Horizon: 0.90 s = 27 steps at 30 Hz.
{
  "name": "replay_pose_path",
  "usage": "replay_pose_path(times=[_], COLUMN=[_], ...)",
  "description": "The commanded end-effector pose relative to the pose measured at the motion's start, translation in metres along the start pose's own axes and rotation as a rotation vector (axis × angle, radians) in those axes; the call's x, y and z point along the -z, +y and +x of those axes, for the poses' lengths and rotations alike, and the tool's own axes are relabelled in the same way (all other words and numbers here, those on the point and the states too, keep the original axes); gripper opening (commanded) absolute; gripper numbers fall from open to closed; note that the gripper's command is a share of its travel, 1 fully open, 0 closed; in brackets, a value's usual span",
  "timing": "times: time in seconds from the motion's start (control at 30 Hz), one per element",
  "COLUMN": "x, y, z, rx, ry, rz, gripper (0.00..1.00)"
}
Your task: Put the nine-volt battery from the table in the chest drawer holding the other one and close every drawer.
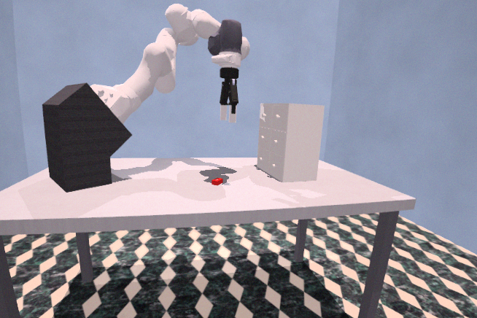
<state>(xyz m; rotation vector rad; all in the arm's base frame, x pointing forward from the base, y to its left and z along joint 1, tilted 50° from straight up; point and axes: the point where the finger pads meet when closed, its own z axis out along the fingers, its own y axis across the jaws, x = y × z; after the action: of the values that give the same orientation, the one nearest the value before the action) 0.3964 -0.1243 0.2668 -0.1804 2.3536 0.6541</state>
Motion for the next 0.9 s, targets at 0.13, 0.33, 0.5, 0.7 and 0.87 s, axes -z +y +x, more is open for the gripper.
replay_pose_path(times=[0.13,0.33,0.5,0.7,0.87], x=[-0.0012,-0.0027,-0.0050,-0.0050,-0.0050], y=[-0.0004,-0.0002,0.0001,0.0001,0.0001], z=[-0.0008,-0.0026,-0.0053,-0.0053,-0.0053], rx=[0.013,0.014,0.015,0.015,0.015], ry=[-0.010,-0.023,-0.043,-0.043,-0.043], rz=[0.001,0.001,0.000,0.000,0.000], gripper=[1.00,1.00,1.00,1.00,1.00])
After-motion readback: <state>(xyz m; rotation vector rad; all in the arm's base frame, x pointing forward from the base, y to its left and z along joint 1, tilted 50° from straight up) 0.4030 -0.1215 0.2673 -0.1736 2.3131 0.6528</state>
